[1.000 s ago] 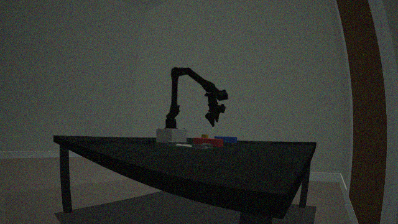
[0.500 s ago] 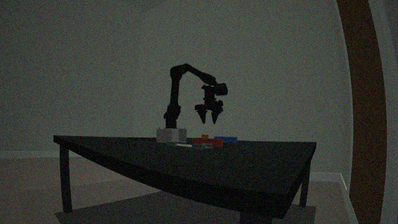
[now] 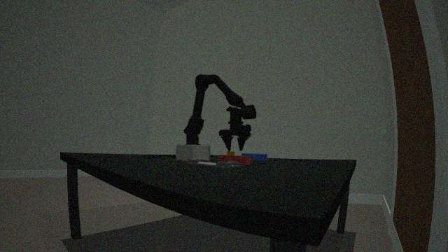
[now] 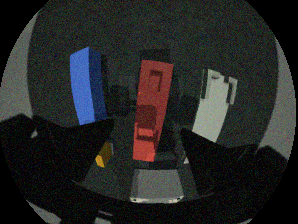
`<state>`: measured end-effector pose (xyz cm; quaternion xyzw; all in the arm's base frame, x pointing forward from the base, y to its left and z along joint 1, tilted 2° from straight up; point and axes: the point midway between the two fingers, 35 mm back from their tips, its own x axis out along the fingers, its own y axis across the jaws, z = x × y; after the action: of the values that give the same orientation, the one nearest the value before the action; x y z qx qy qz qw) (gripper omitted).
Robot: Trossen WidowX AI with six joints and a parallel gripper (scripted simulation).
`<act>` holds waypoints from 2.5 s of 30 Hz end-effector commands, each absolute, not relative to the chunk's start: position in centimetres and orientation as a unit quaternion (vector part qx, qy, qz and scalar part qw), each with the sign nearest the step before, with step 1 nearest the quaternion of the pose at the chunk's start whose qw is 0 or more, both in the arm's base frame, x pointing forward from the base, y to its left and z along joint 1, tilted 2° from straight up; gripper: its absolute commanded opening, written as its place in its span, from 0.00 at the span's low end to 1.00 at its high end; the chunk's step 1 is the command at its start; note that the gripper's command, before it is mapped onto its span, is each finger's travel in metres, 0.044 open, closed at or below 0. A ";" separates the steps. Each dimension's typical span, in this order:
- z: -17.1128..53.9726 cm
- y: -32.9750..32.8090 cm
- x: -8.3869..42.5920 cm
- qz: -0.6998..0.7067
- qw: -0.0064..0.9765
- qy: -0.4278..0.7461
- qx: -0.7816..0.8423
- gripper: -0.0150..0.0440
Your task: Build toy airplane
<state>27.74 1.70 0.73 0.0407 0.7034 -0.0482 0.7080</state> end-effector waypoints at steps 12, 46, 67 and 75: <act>-1.6 1.6 27.4 -0.047 0.703 0.709 0.037 1.00; -4.9 1.5 27.3 -0.049 0.703 0.709 0.037 0.57; -0.7 1.6 28.1 -0.049 0.703 0.708 0.037 0.25; 1.7 1.7 28.2 -0.049 0.703 0.708 0.037 0.25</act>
<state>27.86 1.68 0.53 0.0378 0.7136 -0.0485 0.6978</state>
